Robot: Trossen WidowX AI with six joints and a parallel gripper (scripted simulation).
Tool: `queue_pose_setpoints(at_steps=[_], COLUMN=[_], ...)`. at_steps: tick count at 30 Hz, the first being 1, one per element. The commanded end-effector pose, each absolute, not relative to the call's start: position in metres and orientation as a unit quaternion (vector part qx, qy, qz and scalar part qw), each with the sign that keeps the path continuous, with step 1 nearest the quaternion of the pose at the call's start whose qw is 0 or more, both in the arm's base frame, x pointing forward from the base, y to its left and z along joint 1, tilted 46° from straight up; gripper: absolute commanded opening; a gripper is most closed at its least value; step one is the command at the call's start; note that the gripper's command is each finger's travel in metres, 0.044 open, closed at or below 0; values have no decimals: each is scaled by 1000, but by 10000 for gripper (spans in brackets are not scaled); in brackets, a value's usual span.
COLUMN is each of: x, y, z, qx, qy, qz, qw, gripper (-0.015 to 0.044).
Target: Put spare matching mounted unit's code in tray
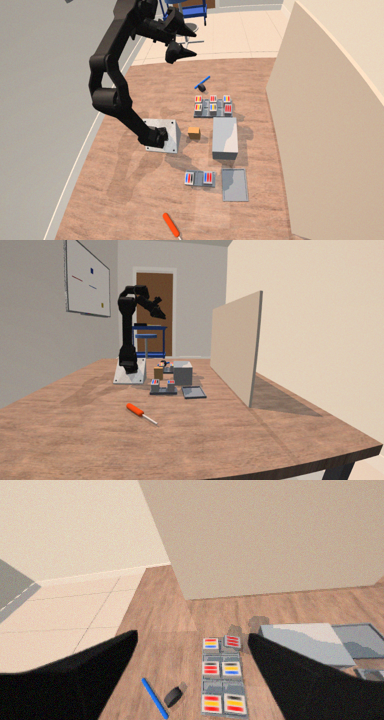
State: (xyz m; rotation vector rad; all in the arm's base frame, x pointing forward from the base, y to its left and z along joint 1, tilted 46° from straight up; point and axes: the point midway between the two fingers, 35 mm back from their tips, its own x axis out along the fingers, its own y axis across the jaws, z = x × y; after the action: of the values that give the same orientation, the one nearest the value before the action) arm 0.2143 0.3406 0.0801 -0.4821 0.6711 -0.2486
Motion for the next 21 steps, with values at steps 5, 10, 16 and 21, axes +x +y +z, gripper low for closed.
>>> queue_pose_setpoints(at_steps=[5,10,16,21], x=[303,341,372,383], y=[250,190,112,43], z=[78,76,74,73], qx=[-279,-279,-263,-234], qy=[435,501,580,644], qz=[-219,-263,-301,-320], qw=[828,776,710,654], gripper=[440,440,440,440])
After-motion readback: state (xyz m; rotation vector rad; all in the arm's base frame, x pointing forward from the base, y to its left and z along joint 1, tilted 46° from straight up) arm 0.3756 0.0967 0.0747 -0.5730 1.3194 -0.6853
